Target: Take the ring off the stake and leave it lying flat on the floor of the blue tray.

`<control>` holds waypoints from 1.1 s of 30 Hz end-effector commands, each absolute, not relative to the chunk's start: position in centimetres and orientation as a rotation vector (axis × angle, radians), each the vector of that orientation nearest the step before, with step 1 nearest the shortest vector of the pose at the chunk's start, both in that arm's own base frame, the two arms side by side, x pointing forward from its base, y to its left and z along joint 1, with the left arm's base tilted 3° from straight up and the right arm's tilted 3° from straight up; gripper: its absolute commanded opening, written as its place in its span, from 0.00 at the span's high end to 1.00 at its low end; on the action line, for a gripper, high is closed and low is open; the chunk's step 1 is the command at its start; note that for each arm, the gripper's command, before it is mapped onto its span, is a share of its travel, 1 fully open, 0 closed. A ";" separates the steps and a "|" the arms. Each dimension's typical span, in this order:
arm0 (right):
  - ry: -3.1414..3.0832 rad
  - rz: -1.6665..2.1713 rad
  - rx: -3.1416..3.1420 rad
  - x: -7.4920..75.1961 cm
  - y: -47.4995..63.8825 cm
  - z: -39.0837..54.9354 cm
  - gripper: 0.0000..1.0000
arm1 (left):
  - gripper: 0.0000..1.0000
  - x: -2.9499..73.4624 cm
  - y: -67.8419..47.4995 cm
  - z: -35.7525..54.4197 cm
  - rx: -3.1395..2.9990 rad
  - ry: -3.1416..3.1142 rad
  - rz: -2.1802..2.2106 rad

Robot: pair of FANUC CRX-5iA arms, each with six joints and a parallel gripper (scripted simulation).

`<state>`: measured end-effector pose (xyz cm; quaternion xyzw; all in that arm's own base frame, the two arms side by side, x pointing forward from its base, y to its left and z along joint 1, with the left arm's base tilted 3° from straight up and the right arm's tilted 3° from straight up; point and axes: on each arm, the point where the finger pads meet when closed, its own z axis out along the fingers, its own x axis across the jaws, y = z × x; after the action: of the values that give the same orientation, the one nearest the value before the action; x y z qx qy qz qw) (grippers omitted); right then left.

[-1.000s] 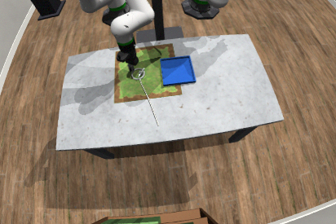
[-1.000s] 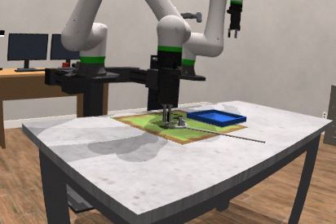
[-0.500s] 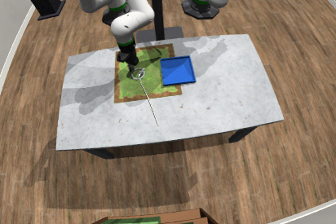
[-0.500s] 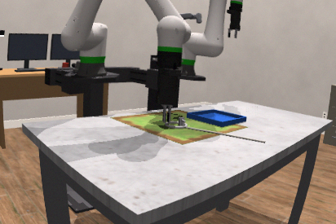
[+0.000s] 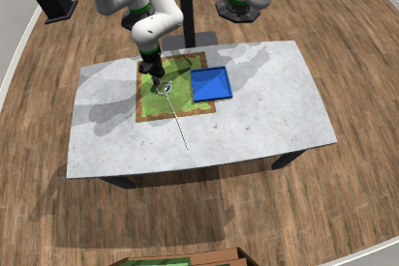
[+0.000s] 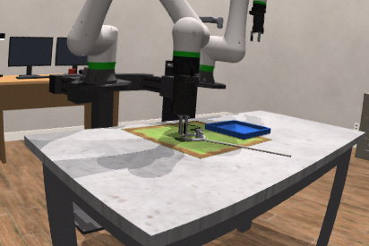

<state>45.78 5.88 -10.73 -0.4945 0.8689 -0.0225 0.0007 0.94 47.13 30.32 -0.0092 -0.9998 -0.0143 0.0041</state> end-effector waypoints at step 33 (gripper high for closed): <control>2.727 -0.072 -1.552 45.9 5.9 -10.7 0.45 | 0.00 1.0 47.1 30.4 -0.029 -3.133 -0.048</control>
<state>45.78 5.88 -10.73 -0.4945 0.8689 -0.0225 0.0007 0.94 47.13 30.32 -0.0092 -0.9998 -0.0143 0.0041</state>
